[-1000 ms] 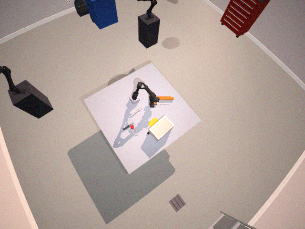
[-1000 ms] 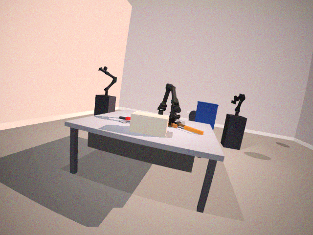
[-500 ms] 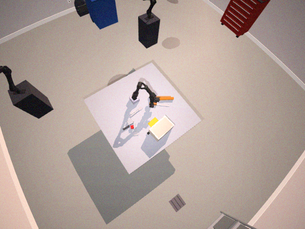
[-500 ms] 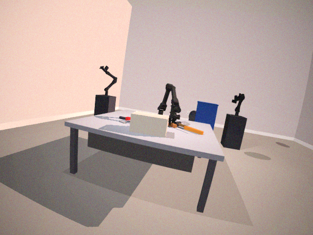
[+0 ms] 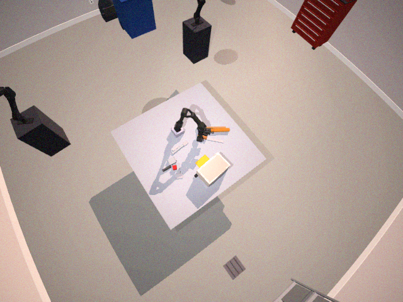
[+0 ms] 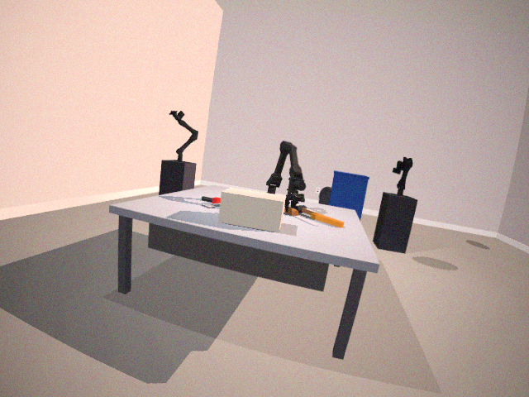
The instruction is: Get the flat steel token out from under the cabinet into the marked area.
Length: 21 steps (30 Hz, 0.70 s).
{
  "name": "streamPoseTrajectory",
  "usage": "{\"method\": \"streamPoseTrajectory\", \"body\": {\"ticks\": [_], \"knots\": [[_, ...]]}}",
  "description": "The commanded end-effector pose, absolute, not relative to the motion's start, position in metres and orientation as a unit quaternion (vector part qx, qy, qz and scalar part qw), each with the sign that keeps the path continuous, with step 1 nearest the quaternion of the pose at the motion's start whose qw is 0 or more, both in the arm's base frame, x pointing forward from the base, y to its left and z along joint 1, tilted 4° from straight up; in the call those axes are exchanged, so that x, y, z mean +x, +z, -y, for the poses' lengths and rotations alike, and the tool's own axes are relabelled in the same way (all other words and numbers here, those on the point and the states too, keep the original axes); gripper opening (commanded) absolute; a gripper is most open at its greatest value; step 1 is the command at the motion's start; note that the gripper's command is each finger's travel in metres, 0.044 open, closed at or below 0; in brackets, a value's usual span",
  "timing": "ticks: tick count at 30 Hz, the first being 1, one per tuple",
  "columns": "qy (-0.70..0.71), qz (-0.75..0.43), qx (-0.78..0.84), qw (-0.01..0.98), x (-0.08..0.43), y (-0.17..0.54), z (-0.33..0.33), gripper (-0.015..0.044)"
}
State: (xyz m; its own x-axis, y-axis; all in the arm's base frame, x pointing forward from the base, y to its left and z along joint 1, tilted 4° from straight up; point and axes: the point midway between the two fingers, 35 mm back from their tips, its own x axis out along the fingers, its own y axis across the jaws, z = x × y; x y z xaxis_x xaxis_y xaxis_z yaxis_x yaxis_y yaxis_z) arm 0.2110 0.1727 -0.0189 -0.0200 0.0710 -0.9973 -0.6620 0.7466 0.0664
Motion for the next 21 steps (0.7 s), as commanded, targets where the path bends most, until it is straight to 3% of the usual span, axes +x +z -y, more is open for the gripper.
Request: {"method": "streamPoseTrajectory", "body": {"ticks": [1, 21], "knots": [[0.263, -0.663, -0.212, 0.668, 0.2118, -0.0183, -0.1724, 0.0], [0.21, -0.682, -0.159, 0.683, 0.2118, -0.018, -0.1723, 0.0]]}}
